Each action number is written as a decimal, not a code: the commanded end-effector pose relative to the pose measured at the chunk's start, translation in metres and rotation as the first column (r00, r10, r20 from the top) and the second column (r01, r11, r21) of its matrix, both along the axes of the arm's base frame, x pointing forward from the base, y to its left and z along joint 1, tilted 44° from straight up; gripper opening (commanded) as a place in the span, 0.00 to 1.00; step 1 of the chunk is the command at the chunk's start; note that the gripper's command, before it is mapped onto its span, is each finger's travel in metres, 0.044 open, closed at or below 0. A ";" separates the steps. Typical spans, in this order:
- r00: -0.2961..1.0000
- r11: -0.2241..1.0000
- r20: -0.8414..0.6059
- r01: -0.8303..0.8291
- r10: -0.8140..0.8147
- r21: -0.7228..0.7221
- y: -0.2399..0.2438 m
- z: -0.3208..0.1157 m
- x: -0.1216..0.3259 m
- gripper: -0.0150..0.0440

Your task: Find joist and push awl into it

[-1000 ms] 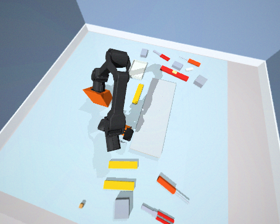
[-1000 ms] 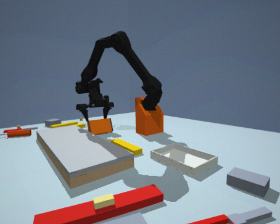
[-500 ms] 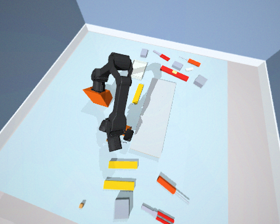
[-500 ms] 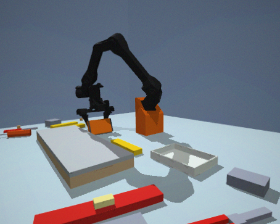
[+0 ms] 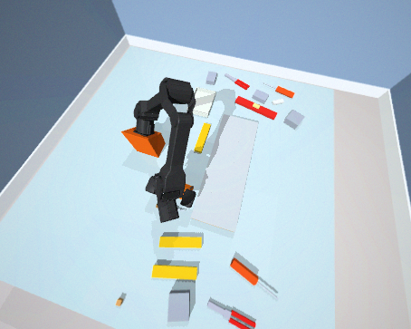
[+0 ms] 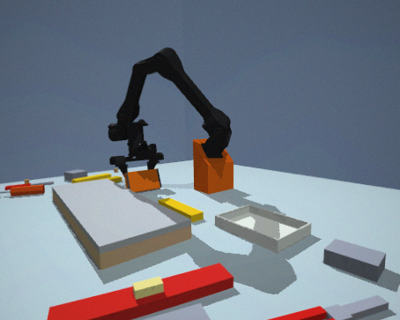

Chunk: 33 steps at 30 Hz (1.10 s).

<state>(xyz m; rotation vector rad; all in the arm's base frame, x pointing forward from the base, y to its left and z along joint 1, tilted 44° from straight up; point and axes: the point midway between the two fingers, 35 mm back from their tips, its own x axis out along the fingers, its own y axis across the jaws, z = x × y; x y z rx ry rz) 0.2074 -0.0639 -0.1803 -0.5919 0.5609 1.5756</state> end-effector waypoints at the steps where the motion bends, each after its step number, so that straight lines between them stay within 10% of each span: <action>1: 1.000 1.000 -0.002 0.006 -0.006 0.004 0.000 0.001 0.000 0.74; 12: 1.000 1.000 -0.003 0.006 -0.006 0.002 -0.017 0.018 0.002 0.25; 33: 1.000 1.000 -0.003 0.006 -0.006 0.001 -0.040 0.044 0.003 0.25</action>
